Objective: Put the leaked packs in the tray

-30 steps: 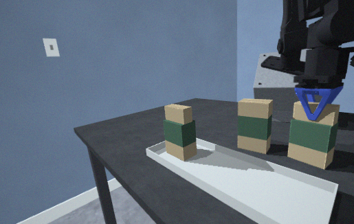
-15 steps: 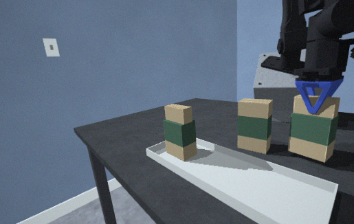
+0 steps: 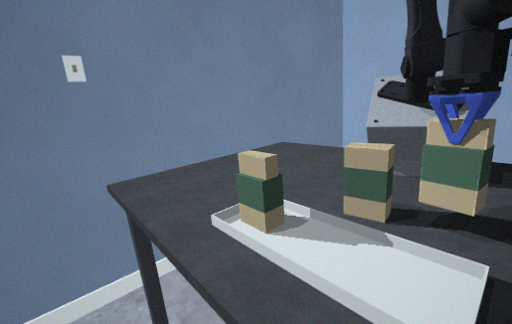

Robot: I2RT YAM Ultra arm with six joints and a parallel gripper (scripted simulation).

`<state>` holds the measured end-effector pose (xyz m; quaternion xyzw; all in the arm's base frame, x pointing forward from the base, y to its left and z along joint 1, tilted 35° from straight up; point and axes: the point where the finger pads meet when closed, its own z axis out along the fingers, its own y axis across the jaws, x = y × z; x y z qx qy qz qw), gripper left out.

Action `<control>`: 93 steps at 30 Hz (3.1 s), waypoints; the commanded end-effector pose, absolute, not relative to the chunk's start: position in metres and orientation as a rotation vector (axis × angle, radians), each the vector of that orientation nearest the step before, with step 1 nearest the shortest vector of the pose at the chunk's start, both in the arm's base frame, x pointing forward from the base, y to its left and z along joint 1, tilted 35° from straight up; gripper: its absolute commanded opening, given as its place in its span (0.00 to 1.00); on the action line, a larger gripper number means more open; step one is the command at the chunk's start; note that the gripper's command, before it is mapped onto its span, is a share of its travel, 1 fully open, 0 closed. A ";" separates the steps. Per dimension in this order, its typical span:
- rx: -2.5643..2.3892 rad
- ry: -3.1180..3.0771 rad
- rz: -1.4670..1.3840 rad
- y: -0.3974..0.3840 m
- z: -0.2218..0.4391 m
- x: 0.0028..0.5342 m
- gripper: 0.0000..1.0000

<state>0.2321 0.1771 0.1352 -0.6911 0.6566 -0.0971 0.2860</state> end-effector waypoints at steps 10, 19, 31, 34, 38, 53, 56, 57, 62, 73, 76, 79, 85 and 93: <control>-1.816 1.735 -0.251 0.179 0.156 0.230 0.26; -1.816 1.735 -0.251 0.179 0.156 0.230 0.26; -1.816 1.735 -0.251 0.179 0.156 0.230 0.26; -1.816 1.735 -0.251 0.179 0.156 0.230 0.26; -1.816 1.735 -0.251 0.179 0.156 0.230 0.26; -1.843 1.762 -0.255 0.177 0.149 0.237 0.26; -1.843 1.761 -0.255 0.178 0.153 0.243 0.26; -1.842 1.761 -0.255 0.178 0.155 0.246 0.26; -1.842 1.761 -0.255 0.180 0.161 0.256 0.26; -1.841 1.760 -0.255 0.187 0.196 0.308 0.26; -1.840 1.759 -0.256 0.189 0.207 0.324 0.26; -1.840 1.759 -0.256 0.190 0.210 0.329 0.26; -1.839 1.759 -0.256 0.193 0.229 0.356 0.26; -1.838 1.758 -0.257 0.197 0.245 0.380 0.26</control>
